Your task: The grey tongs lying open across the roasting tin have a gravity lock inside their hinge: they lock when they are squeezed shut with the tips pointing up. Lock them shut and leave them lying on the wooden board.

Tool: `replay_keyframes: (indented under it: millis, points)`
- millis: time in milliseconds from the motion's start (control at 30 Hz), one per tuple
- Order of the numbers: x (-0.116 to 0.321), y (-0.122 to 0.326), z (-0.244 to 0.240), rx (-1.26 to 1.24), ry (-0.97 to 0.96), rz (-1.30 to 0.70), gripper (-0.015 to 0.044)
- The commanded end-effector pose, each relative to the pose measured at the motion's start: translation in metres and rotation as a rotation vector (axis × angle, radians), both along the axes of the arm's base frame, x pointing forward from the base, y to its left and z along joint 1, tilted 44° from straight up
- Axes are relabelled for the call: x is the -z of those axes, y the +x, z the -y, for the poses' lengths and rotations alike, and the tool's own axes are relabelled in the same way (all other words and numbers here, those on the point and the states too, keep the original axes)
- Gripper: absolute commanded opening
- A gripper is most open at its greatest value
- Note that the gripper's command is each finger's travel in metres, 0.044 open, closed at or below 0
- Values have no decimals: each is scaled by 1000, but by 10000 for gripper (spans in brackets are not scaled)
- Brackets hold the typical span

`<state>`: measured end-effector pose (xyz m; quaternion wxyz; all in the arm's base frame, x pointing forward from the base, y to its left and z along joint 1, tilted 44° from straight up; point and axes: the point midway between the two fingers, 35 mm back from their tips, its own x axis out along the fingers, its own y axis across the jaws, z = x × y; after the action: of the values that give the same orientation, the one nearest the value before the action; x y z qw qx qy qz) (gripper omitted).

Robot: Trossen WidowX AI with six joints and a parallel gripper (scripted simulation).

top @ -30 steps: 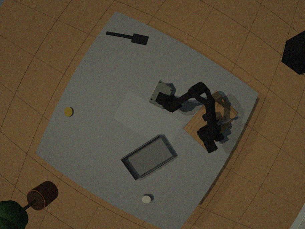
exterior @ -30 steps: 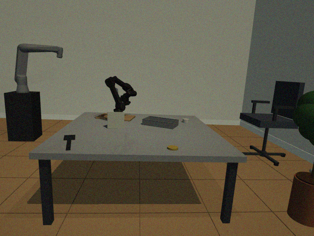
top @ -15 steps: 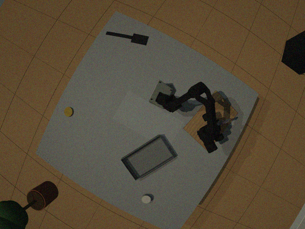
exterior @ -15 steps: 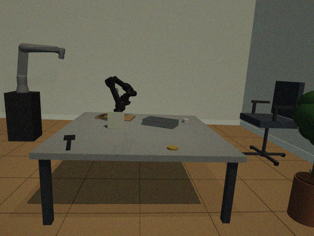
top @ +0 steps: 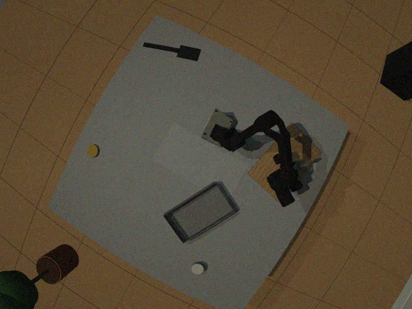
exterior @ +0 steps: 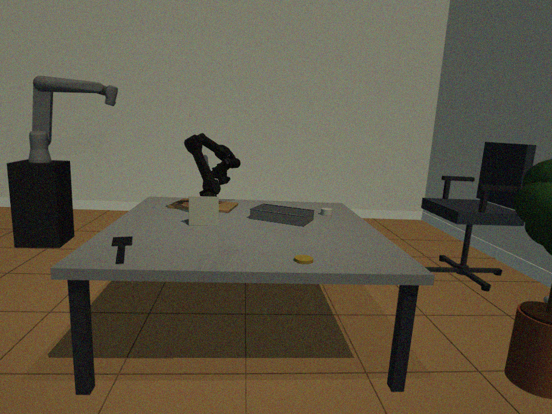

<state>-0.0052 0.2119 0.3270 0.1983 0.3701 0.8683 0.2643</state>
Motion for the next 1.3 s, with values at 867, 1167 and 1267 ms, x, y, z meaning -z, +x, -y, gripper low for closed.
replay_keyframes:
  millis: [867,1167,1267]
  points:
    - [-2,-2,-6,46,-45,165,-150]
    - [-2,-3,-9,63,-71,216,-150]
    - [-2,-4,-10,61,-71,235,-150]
